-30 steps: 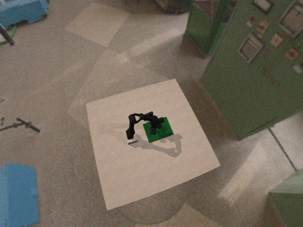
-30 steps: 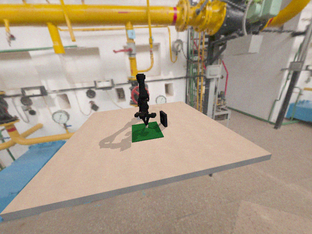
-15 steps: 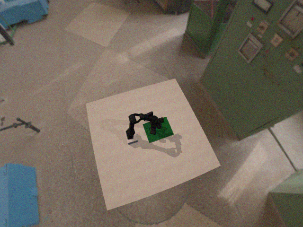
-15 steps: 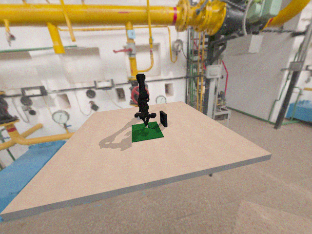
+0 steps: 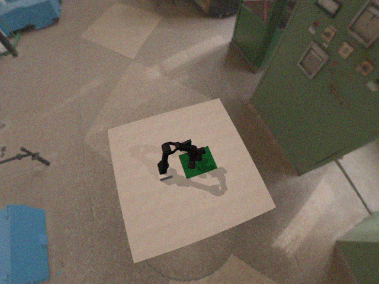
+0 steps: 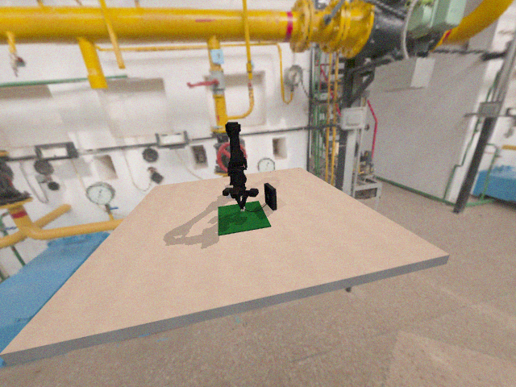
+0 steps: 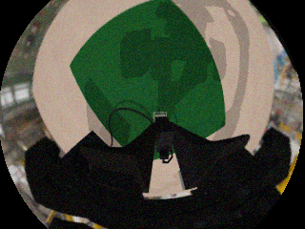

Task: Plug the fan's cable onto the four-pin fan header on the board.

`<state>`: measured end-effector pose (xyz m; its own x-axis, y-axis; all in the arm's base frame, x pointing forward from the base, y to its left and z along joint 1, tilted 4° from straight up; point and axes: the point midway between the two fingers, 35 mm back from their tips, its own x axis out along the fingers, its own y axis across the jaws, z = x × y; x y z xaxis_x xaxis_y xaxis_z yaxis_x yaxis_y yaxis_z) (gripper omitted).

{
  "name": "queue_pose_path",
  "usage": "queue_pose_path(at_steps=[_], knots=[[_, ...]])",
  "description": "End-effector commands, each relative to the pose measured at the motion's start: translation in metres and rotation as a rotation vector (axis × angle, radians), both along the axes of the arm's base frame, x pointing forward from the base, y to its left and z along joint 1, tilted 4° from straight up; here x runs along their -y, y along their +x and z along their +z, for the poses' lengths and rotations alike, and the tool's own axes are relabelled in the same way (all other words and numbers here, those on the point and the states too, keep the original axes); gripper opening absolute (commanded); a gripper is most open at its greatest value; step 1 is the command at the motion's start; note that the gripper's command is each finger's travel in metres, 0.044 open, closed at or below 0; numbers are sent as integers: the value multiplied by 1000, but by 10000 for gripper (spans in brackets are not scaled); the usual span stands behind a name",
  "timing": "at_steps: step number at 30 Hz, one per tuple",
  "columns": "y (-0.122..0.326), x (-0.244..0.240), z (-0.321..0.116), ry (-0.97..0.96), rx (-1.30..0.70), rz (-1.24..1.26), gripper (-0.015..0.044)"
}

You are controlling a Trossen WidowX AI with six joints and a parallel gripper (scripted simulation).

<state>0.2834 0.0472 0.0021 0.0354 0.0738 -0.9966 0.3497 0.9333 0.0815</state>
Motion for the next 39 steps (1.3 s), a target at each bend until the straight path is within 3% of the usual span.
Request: queue_pose_path(at_steps=[1, 11, 21, 24, 28, 36, 39], knots=[[0, 0, -4, 0, -2, -1, 0], [0, -1, -9, 1, -2, -1, 0], [0, 0, -6, 0, 0, -1, 260], [0, 0, -3, 0, 0, -1, 260], [-1, 3, 46, 0, -1, -1, 260], [0, 4, 49, 0, -1, -1, 260], [26, 9, 53, 0, 1, -1, 260]])
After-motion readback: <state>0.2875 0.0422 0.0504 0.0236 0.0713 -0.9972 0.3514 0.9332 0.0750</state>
